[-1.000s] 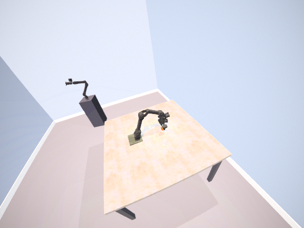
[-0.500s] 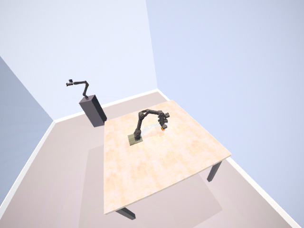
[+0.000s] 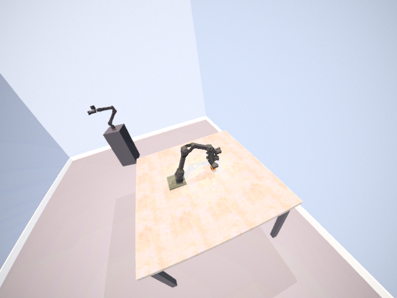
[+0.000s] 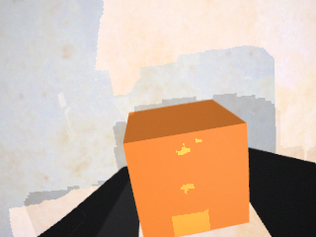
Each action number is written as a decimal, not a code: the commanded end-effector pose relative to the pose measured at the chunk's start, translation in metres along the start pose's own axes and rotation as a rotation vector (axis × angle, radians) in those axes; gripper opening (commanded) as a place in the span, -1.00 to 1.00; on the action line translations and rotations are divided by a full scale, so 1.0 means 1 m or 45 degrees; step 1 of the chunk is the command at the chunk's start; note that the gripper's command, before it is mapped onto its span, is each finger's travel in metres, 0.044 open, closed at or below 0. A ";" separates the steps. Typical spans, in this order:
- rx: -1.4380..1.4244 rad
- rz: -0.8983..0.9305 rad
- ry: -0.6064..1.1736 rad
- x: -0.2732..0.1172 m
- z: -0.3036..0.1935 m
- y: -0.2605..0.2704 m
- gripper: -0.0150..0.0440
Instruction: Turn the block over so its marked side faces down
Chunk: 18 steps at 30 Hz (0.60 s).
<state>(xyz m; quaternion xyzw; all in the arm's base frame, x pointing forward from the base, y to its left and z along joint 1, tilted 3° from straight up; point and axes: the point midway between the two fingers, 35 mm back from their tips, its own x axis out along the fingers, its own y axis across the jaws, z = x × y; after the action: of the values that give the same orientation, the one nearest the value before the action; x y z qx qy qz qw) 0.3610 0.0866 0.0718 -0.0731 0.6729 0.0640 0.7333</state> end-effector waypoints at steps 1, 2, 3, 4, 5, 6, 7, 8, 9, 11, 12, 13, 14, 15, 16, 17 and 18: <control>-0.001 0.002 0.003 -0.013 0.000 0.000 -0.49; -0.001 0.002 0.003 -0.019 0.000 0.000 -0.49; -0.001 0.002 0.003 -0.024 0.000 0.000 -0.49; -0.001 0.002 0.003 -0.027 0.000 0.000 -0.49; -0.001 0.002 0.003 -0.028 0.000 0.000 -0.49; -0.001 0.002 0.003 -0.028 0.000 0.000 -0.49; -0.001 0.002 0.003 -0.028 0.000 0.000 -0.49; -0.001 0.002 0.000 -0.028 0.000 0.000 -0.49; -0.001 0.002 -0.010 -0.028 0.000 0.000 -0.49; -0.001 0.002 -0.044 -0.027 0.000 0.000 -0.49; -0.001 0.002 -0.063 -0.026 0.001 0.000 -0.49; -0.002 0.002 -0.082 -0.025 0.001 0.000 -0.49; -0.002 0.002 -0.101 -0.025 0.001 0.000 -0.49; -0.002 0.002 -0.119 -0.024 0.001 0.000 -0.49; -0.002 0.002 -0.138 -0.024 0.002 0.000 -0.49; -0.002 0.002 -0.157 -0.023 0.002 0.000 -0.49; -0.003 0.002 -0.176 -0.023 0.002 0.000 -0.49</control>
<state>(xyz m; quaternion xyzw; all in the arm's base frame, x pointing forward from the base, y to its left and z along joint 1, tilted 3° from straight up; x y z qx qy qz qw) 0.3618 0.0881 0.0980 -0.0686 0.6352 0.0697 0.7661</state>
